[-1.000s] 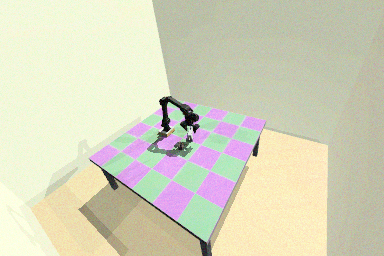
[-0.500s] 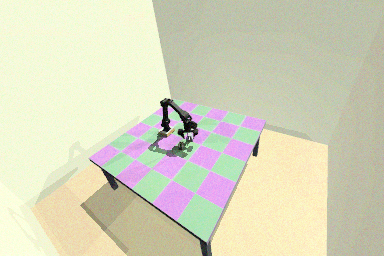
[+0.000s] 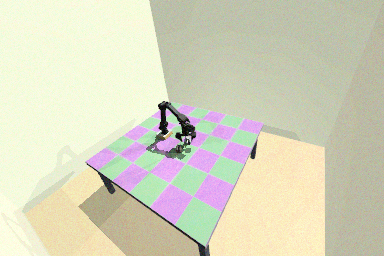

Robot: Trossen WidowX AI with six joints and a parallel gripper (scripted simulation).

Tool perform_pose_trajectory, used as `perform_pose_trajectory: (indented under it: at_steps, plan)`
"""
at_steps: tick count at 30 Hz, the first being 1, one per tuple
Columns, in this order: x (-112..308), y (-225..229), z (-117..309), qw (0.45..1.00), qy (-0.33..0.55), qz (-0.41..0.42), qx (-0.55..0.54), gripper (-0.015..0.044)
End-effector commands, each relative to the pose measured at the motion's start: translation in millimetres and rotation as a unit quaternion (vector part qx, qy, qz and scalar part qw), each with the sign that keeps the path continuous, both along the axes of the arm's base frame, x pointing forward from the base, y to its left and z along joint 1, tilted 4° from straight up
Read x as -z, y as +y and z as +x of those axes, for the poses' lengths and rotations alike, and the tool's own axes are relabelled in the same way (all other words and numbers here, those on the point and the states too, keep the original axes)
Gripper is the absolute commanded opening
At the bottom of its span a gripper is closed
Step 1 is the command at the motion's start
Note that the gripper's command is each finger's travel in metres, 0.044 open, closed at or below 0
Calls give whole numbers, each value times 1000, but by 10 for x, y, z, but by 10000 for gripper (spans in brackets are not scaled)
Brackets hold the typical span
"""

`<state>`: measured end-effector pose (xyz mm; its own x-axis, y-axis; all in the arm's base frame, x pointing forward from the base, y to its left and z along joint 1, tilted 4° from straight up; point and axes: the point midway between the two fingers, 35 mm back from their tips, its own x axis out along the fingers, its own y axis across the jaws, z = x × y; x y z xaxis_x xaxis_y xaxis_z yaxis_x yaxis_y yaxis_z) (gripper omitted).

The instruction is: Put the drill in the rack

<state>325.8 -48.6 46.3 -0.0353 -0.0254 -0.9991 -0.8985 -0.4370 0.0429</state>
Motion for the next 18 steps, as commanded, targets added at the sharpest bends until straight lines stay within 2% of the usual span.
perform_pose_trajectory:
  at_steps: [1, 18]
  plan:
    - [71, 5, -23, 1000, 5, -1, -2, 440]
    - [345, 65, -62, 1000, 5, -1, -2, 440]
